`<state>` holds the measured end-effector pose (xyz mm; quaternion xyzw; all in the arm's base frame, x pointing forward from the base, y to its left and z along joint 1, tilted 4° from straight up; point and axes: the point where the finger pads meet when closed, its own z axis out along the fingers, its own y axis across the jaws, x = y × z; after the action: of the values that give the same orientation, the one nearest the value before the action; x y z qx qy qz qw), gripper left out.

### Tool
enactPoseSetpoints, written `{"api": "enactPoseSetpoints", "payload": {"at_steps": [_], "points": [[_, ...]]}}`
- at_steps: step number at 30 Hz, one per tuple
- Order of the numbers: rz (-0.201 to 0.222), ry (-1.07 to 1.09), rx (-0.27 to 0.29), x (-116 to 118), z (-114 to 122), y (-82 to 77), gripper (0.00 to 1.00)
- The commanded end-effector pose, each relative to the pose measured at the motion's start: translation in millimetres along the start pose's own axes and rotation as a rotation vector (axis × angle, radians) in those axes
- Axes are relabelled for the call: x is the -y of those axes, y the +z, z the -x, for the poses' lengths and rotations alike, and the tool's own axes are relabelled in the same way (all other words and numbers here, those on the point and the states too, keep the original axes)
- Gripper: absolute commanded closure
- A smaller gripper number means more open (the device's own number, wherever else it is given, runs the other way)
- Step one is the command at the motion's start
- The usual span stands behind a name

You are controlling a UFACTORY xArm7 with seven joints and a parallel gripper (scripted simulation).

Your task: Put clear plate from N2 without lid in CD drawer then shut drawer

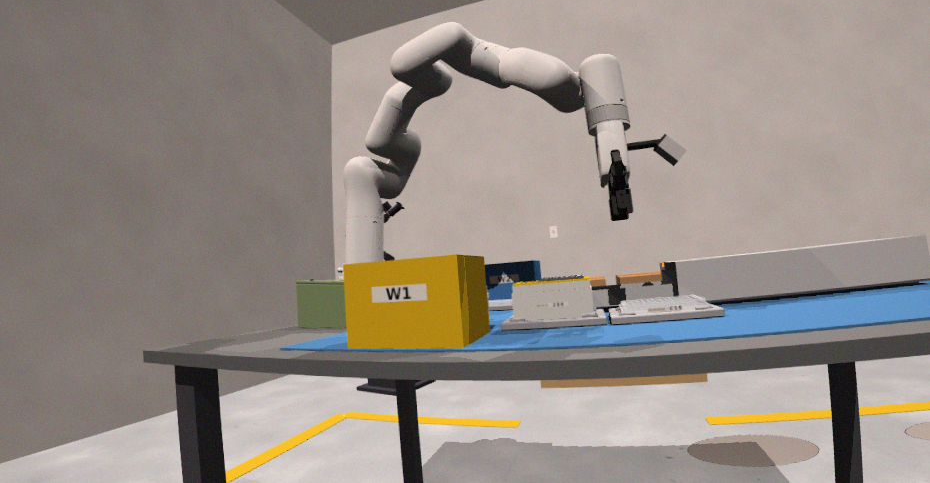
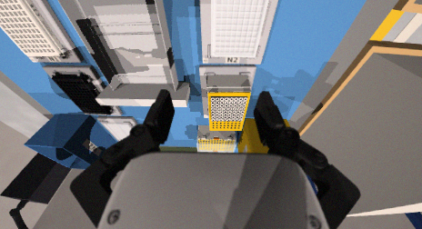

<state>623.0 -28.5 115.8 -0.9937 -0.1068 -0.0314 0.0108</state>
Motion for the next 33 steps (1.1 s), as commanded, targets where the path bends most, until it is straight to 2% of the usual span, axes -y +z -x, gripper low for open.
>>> {"api": "enactPoseSetpoints", "payload": {"at_steps": [1,11,27,33], "points": [[0.0,0.0,-0.002,-5.9,-8.7,0.2,0.0],[0.0,0.0,-0.002,-36.9,-44.7,15.6,0.0],[0.0,0.0,-0.002,-36.9,-44.7,15.6,0.0],[0.0,0.0,-0.002,-36.9,-44.8,25.5,0.0]]}}
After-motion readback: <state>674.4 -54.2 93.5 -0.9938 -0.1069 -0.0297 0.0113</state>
